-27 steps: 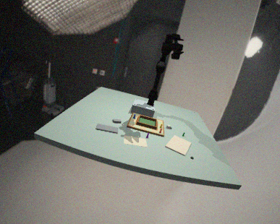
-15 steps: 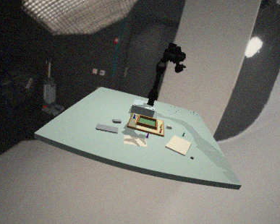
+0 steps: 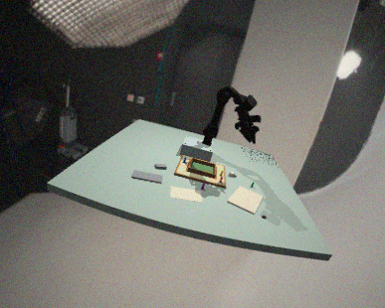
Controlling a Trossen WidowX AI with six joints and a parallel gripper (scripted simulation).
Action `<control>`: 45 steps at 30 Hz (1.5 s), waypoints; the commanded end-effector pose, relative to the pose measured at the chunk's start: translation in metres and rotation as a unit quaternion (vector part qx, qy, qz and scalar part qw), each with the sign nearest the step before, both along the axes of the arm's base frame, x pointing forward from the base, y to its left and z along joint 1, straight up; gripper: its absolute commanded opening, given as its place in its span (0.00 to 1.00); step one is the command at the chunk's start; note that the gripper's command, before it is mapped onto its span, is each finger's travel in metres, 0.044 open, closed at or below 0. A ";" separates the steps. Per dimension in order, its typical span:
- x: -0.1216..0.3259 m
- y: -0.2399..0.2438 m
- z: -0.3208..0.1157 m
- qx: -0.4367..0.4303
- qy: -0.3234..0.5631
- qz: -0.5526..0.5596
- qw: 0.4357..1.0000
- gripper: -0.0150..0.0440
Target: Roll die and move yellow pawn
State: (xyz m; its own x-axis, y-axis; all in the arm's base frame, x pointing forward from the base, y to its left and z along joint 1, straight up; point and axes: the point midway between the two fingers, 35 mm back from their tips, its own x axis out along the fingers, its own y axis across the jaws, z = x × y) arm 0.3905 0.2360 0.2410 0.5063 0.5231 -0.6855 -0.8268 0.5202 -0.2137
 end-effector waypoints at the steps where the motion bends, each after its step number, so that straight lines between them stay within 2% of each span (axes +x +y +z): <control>1: -0.030 0.009 -0.069 -0.040 0.119 -0.047 0.991 0.72; 7: -0.086 0.006 -0.154 -0.128 0.254 -0.124 0.951 0.72; 12: -0.132 -0.010 -0.201 -0.208 0.318 -0.184 0.906 0.72; 45: -0.137 -0.014 -0.255 -0.212 0.320 -0.186 0.904 0.72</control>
